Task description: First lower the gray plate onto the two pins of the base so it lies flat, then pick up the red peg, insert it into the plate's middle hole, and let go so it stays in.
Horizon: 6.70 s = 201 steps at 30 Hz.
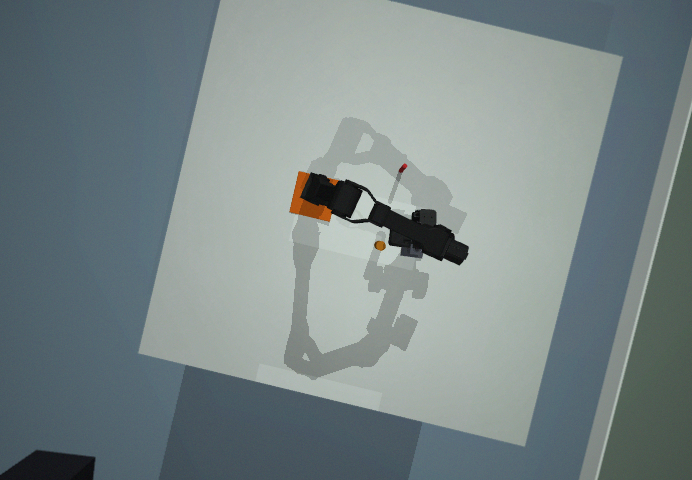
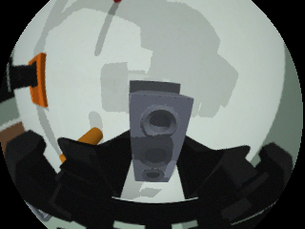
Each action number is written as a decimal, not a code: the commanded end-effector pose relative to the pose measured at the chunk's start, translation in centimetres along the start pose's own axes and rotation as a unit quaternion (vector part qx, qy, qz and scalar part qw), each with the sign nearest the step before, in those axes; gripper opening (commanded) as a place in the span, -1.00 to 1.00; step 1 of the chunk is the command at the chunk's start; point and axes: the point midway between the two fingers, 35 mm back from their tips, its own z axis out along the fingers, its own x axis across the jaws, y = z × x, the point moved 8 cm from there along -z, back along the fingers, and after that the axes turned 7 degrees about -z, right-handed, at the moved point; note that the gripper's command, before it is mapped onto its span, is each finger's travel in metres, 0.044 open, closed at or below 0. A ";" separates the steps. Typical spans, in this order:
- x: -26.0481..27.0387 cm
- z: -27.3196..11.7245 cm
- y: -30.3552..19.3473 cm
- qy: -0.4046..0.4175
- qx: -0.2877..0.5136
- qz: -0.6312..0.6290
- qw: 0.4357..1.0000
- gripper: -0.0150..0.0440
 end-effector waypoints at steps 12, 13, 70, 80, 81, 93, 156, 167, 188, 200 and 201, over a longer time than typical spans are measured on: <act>0.0 0.4 0.0 0.001 0.000 0.000 1.000 -0.31; 0.0 0.4 0.0 0.001 0.000 0.000 1.000 -0.22; 0.4 -11.8 14.2 0.005 -0.006 0.704 0.710 1.00; 1.9 -11.7 18.0 0.008 -0.003 0.852 0.524 1.00; 2.0 -11.7 18.4 0.009 -0.003 0.864 0.503 1.00; 4.3 -11.5 21.6 0.010 0.003 0.975 0.223 1.00; 4.6 -1.9 22.1 0.010 0.003 0.982 0.189 1.00; 4.7 -1.2 22.1 0.010 0.003 0.982 0.189 0.56; 4.6 -1.4 22.1 0.010 0.003 0.982 0.189 -0.49; 4.1 -4.8 22.2 0.010 0.003 0.982 0.189 -0.49; 4.1 -5.1 22.2 0.010 0.003 0.982 0.189 -0.49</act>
